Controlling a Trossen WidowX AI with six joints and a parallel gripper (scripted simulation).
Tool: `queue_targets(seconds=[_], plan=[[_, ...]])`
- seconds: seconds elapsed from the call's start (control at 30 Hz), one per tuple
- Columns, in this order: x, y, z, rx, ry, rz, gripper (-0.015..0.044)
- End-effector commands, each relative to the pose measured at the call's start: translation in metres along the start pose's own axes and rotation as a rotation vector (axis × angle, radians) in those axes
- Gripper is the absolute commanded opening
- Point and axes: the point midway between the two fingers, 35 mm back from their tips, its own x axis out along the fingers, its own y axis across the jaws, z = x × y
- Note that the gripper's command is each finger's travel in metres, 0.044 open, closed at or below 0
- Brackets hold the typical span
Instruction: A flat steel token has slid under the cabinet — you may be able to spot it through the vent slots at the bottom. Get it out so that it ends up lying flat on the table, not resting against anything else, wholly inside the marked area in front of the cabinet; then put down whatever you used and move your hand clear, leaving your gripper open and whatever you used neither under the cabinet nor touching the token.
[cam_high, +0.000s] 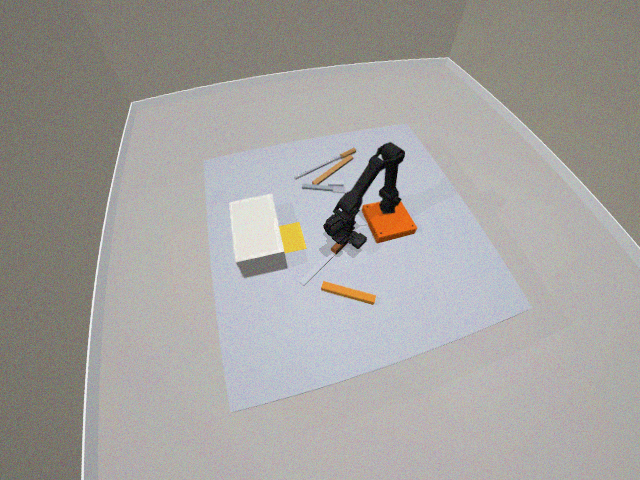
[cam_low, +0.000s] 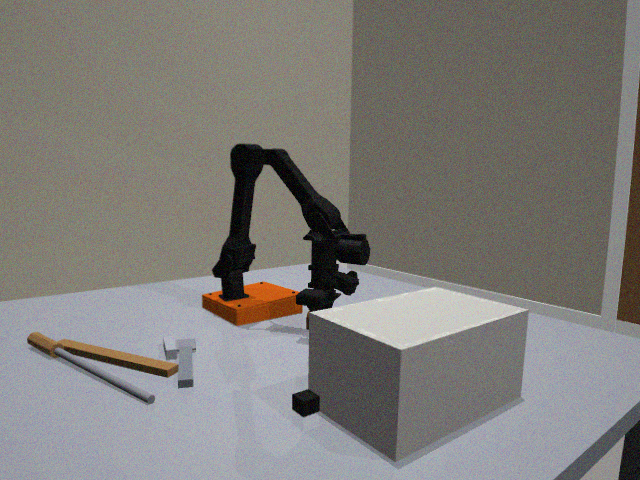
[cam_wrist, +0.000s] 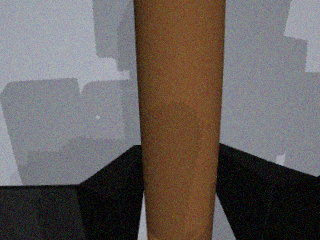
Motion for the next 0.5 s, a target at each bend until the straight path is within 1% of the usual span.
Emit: queue_targets(seconds=[0.0, 0.47], plan=[[-0.001, -0.006, -0.002, 0.002, -0.001, -0.007, 0.0], [-0.001, -0.021, -0.007, 0.001, -0.001, -0.008, 0.0]])
